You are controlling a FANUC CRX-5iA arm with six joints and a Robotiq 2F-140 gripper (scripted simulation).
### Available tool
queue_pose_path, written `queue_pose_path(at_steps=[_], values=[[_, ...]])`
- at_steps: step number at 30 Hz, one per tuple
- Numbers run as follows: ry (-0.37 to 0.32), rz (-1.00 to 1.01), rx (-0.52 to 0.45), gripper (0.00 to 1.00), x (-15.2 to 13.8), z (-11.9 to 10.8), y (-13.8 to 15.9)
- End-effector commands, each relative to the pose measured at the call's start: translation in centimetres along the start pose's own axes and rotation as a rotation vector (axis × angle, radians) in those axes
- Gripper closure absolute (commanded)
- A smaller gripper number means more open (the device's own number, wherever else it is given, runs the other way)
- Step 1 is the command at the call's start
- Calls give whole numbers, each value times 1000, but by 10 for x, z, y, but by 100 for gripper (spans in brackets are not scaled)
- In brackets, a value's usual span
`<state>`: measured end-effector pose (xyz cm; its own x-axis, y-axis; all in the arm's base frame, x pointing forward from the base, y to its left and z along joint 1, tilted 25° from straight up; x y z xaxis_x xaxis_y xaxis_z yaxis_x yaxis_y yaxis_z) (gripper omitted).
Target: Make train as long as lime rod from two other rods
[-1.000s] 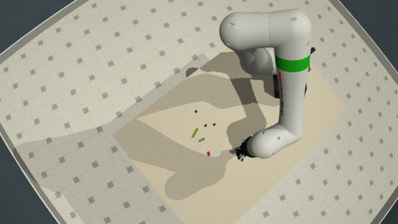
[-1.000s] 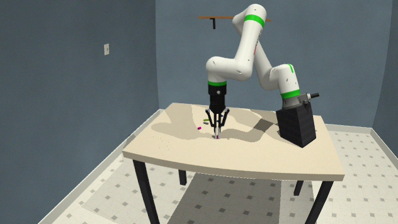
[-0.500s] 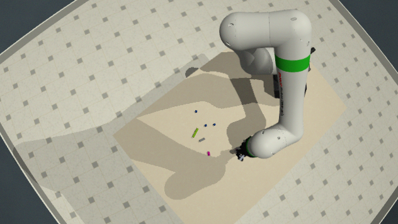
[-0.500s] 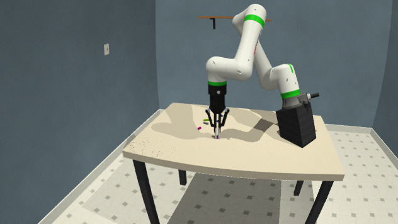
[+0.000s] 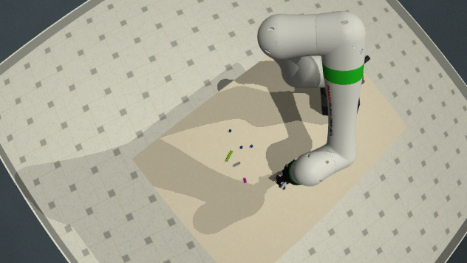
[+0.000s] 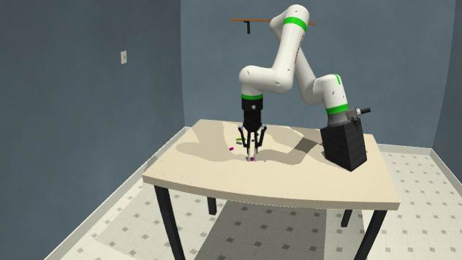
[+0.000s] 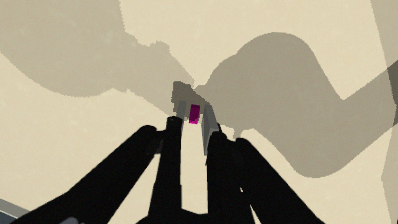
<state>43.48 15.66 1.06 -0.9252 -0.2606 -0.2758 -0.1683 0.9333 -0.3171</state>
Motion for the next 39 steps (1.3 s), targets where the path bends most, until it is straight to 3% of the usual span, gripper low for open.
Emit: queue_pose_path(at_steps=[1, 19, 32, 39], values=[[0, 0, 0, 85, 0, 0, 0], [0, 0, 0, 85, 0, -11, 0], [0, 0, 0, 85, 0, -75, 0], [0, 0, 0, 85, 0, -88, 0]])
Point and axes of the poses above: the point where the finger pads meet when closed, its own z axis out along the fingers, its own x axis across the jaws, y = z × x, the point moved 4 cm from there along -z, back along the fingers, and after that the axes turned 11 degrees about z, right-handed, at the moved point
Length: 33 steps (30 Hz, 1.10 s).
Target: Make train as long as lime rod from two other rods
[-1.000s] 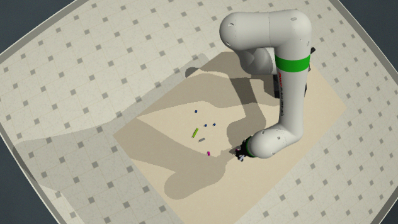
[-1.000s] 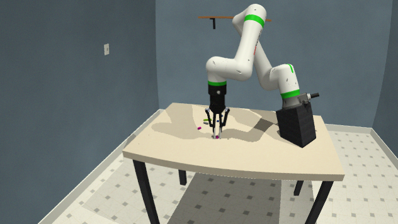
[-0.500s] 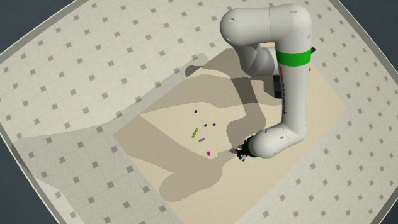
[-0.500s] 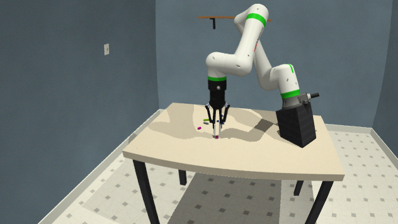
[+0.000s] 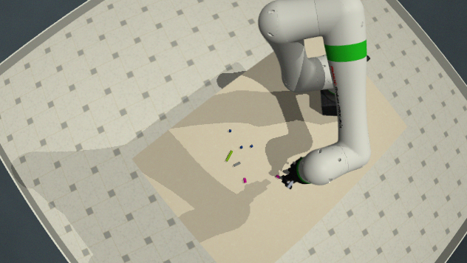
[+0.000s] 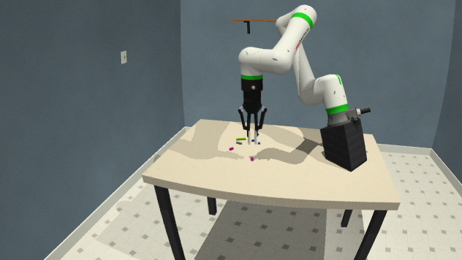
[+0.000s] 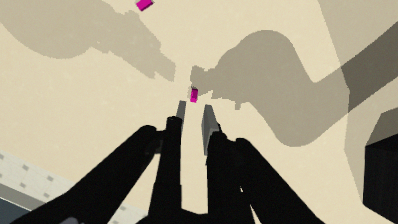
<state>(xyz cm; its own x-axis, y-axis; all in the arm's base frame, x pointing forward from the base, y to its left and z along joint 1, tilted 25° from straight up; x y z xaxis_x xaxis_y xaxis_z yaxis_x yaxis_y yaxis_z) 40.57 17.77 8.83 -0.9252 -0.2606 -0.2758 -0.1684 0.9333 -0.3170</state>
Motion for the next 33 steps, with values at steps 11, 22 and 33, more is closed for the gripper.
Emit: queue_pose_path(at_steps=[11, 22, 33], values=[[0, 0, 0, 0, 0, -5, 0], [0, 0, 0, 0, 0, -5, 0], [3, 187, -2, 0, -9, -2, -12]])
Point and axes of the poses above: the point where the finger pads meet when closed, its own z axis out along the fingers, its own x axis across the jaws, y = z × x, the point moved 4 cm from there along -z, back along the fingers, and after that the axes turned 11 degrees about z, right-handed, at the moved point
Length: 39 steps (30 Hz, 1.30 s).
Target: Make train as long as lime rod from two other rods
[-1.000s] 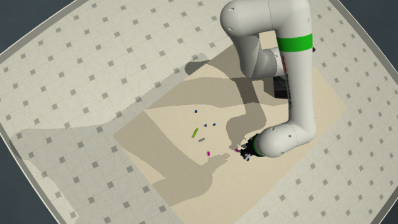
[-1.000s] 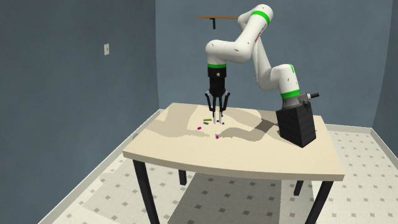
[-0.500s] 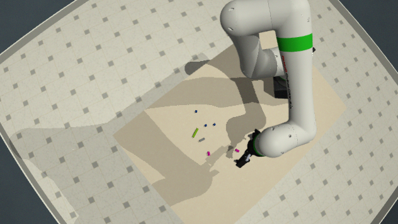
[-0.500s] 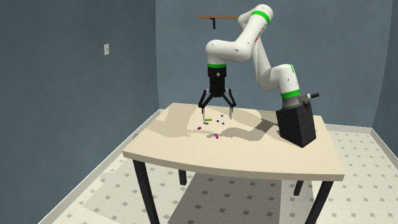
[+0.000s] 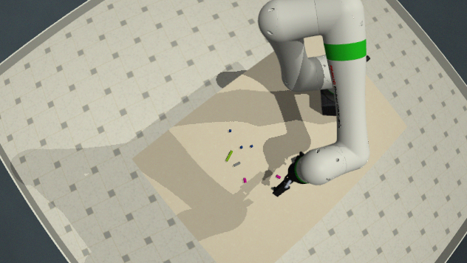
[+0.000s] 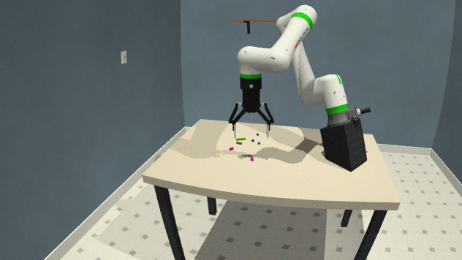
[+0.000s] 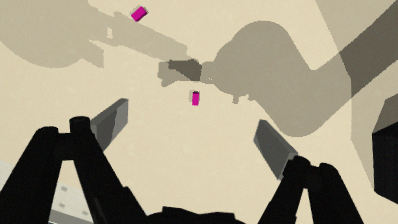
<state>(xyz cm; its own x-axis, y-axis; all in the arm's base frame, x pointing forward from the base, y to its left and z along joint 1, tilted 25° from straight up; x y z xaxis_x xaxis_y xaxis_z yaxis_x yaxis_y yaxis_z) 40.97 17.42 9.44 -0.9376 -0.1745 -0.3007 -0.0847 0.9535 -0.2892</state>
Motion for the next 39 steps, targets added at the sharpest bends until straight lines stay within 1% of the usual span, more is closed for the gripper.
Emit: queue_pose_path(at_steps=[1, 13, 15, 16, 30, 32, 33, 39], values=[[1, 168, -1, 0, -9, 2, -10], [7, 645, -4, 0, -34, 7, -42], [7, 645, -4, 0, -34, 7, -42], [8, 761, -4, 0, -40, 8, -50], [9, 1310, -2, 0, -65, 14, -93], [9, 1310, -2, 0, -65, 14, -93], [8, 1426, -2, 0, -70, 15, -103], [5, 1648, -1, 0, -79, 17, -123]])
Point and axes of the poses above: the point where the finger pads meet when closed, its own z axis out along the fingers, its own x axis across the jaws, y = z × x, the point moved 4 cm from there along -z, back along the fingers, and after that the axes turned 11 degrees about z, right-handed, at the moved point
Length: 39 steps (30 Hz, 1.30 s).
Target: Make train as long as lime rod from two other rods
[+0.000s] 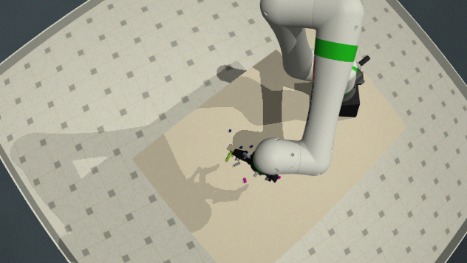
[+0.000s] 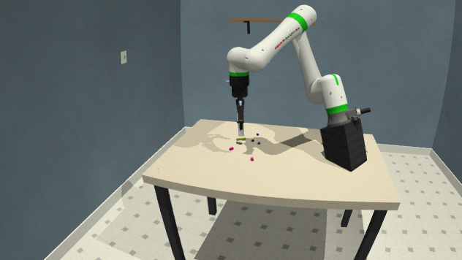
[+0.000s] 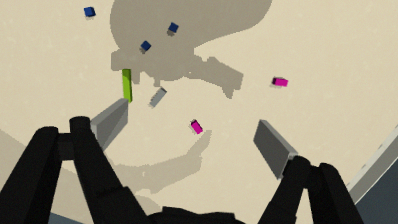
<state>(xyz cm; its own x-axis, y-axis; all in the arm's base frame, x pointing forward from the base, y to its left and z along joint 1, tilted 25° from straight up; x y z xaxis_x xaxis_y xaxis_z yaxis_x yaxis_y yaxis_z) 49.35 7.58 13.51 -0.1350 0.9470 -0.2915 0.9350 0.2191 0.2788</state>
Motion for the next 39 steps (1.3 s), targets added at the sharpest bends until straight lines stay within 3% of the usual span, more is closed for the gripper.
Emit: queue_pose_path(at_steps=[1, 8, 16, 17, 39], values=[[-9, 167, -7, 0, -14, 1, 6], [-11, 454, -13, 0, -41, 3, 15], [-12, 547, -15, 0, -50, 4, 17], [-12, 547, -15, 85, -50, 4, 17], [-12, 547, -15, 85, -50, 4, 17]])
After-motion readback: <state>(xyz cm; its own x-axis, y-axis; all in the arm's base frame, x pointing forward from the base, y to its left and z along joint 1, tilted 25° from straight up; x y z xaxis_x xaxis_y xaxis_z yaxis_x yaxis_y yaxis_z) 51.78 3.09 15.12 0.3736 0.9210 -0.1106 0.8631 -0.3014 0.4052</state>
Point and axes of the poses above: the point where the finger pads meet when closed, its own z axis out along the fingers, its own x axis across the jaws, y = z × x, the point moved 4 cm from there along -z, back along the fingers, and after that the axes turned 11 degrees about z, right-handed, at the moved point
